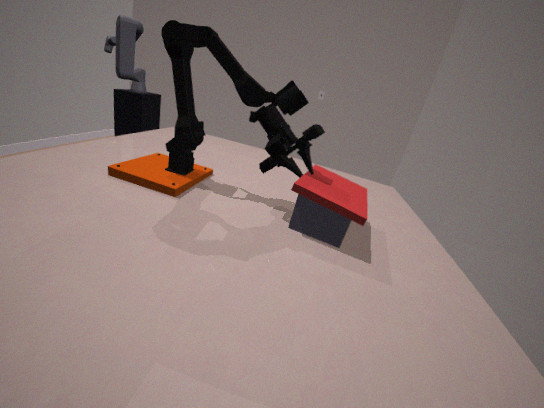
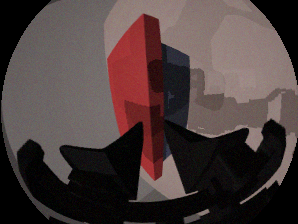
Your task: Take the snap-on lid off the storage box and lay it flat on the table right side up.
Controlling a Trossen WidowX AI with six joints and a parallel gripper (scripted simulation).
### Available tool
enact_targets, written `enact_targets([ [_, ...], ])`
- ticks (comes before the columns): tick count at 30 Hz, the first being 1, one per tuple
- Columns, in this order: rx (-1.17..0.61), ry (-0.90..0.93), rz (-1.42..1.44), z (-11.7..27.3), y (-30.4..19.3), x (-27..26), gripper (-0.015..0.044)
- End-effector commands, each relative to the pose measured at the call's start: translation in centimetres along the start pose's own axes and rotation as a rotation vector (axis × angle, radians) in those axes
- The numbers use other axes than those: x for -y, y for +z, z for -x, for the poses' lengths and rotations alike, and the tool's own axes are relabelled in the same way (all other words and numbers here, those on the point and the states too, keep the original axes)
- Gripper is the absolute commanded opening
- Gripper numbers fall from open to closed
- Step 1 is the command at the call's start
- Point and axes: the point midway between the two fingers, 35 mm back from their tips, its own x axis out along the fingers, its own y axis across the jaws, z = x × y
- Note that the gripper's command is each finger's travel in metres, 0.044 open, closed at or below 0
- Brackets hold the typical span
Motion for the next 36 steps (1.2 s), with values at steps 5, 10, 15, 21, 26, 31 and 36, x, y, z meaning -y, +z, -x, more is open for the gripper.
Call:
enact_targets([
  [5, -0.004, -0.002, 0.007, 0.3, 0.0, -0.4, 0.0],
  [10, -0.004, -0.002, 0.007, 0.7, 0.0, -0.9, 0.0],
  [15, -0.004, -0.002, 0.007, 1.0, 0.0, -1.5, 0.0],
  [21, -0.004, -0.002, 0.007, 1.4, 0.0, -2.2, 0.0],
  [26, -0.004, -0.002, 0.007, 1.6, 0.0, -2.9, 0.0],
  [31, -0.004, -0.001, 0.007, 1.8, 0.0, -3.5, 0.0],
  [36, -0.004, -0.001, 0.007, 2.0, 0.0, -4.2, 0.0],
])
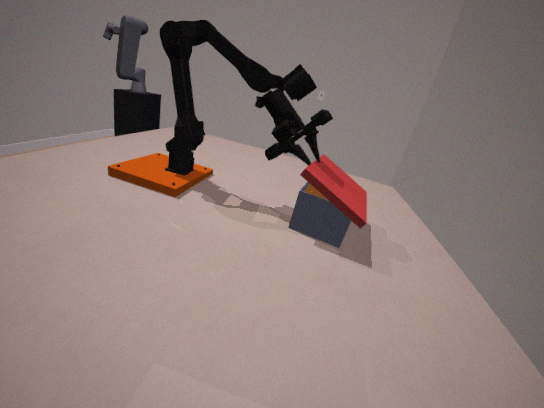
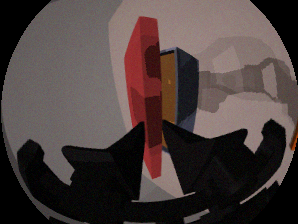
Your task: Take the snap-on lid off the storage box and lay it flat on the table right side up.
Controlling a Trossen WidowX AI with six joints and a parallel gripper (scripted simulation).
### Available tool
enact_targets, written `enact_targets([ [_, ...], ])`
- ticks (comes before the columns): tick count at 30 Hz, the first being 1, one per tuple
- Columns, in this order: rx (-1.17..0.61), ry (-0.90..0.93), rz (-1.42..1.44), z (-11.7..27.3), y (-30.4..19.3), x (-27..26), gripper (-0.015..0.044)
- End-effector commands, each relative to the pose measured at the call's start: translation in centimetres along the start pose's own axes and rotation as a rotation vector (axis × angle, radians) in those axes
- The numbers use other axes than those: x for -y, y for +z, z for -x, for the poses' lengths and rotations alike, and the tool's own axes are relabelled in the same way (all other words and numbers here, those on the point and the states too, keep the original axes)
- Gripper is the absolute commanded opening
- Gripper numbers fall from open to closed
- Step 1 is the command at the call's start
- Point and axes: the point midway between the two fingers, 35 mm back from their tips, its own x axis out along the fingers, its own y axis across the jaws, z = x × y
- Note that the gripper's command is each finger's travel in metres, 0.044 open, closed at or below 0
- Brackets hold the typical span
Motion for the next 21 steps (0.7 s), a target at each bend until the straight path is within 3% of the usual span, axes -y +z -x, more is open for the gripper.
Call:
enact_targets([
  [1, -0.004, 0.006, 0.004, 0.2, -0.1, -0.8, 0.0],
  [21, -0.004, 0.006, 0.004, 1.5, -0.1, -3.1, 0.0],
])
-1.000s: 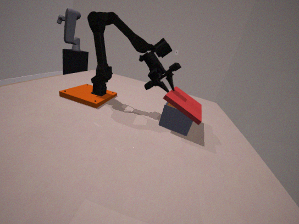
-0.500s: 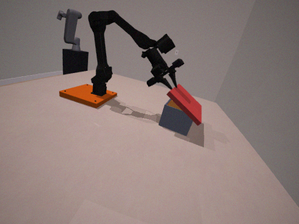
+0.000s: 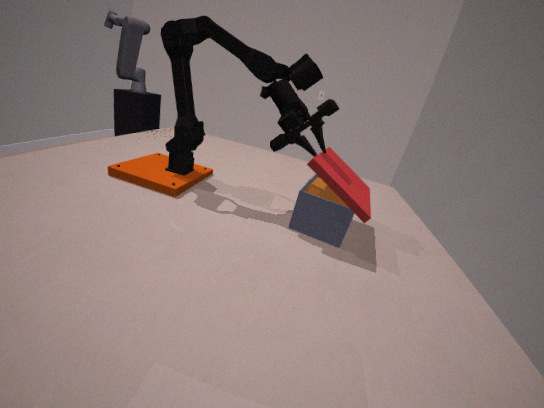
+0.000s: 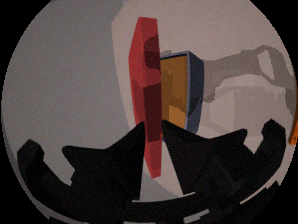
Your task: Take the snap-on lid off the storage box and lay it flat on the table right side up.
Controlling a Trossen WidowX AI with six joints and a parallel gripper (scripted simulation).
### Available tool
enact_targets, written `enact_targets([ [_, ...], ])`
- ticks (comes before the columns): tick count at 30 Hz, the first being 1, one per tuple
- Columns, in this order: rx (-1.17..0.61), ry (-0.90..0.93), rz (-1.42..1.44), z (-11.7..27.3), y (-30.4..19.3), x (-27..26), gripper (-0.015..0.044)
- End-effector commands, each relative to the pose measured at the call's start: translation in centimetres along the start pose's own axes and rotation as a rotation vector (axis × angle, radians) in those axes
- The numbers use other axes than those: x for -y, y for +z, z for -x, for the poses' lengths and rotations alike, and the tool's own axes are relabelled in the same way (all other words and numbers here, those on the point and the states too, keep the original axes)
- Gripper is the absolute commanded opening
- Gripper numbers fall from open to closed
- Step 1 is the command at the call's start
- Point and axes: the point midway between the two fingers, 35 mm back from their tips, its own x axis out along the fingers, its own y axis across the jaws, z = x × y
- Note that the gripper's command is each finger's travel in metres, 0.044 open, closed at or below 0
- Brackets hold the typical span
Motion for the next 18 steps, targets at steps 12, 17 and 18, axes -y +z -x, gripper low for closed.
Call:
enact_targets([
  [12, -0.004, 0.01, 0.004, 1.4, -0.1, -1.8, 0.0],
  [17, -0.004, 0.01, 0.004, 1.8, -0.1, -2.3, 0.0],
  [18, -0.004, 0.01, 0.004, 1.9, -0.1, -2.4, 0.0],
])
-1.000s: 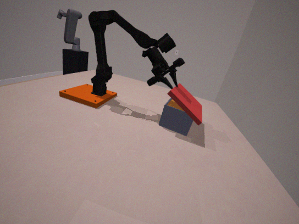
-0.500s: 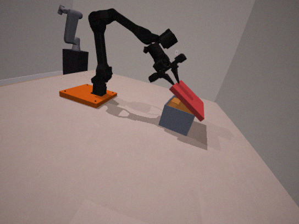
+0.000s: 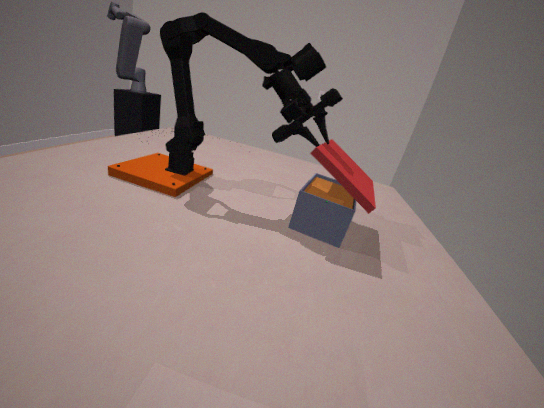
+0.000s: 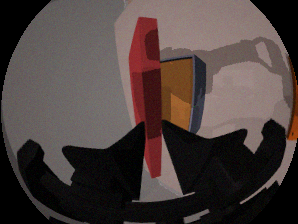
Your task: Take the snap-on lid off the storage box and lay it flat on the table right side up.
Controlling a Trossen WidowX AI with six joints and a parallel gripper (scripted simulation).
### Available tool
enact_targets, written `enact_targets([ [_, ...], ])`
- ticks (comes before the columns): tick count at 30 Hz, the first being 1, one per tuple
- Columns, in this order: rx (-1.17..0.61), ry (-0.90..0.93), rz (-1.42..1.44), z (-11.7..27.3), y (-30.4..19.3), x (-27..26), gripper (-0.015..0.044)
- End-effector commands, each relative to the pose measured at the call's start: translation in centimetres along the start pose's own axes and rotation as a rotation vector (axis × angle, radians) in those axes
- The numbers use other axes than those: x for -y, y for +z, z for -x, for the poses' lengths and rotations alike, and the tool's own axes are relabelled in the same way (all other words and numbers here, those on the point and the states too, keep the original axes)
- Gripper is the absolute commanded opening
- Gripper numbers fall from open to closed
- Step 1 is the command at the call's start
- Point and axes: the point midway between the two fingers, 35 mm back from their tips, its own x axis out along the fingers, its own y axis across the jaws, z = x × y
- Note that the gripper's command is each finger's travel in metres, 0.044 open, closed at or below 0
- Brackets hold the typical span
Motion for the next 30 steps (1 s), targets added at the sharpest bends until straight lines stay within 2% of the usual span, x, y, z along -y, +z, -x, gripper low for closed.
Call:
enact_targets([
  [1, -0.004, 0.009, 0.004, 0.4, -0.1, -0.7, 0.0],
  [30, -0.004, 0.009, 0.004, 2.9, -0.1, -3.5, 0.0],
])
